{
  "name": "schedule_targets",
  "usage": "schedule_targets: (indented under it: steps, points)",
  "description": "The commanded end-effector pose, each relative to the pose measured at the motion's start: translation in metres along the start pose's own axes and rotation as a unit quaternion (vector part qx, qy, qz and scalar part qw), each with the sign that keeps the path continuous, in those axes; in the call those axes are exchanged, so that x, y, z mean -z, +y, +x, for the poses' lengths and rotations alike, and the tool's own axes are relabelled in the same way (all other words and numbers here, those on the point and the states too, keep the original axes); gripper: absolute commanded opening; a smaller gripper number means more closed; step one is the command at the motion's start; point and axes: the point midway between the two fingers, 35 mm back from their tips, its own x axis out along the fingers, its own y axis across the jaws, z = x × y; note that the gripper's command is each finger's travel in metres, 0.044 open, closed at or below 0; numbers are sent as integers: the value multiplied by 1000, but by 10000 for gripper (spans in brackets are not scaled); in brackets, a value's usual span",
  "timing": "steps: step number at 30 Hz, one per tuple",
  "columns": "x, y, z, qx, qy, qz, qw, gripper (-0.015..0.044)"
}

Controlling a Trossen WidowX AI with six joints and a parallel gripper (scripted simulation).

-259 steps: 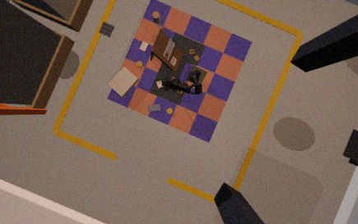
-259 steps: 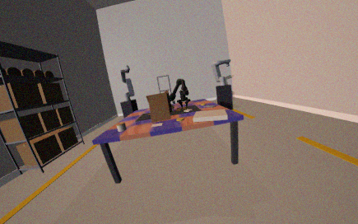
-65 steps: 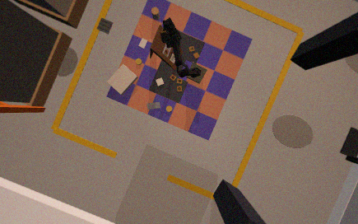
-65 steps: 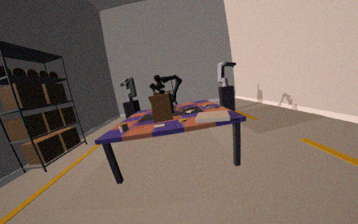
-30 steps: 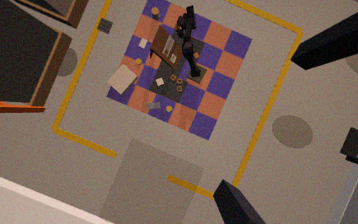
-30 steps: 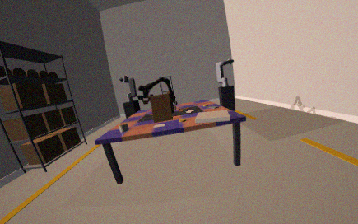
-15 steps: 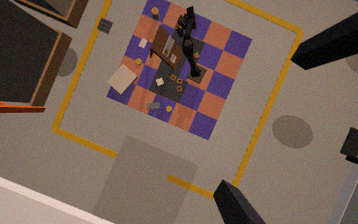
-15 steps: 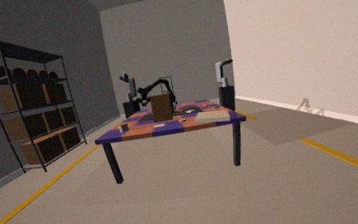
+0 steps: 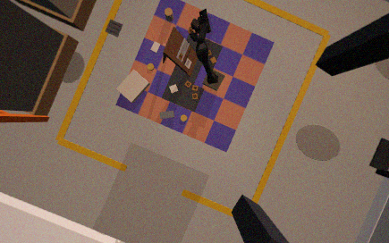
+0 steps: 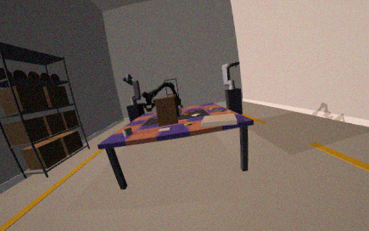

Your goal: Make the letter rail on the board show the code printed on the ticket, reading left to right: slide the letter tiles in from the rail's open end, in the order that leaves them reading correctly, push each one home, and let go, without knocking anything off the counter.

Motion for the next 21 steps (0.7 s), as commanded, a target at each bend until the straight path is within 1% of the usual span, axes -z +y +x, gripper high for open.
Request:
schedule_targets:
  steps: [1,21]
  points:
    - [0,2,1,-2,0,2,1000,0]
    - [1,11,1,-2,0,3,1000,0]
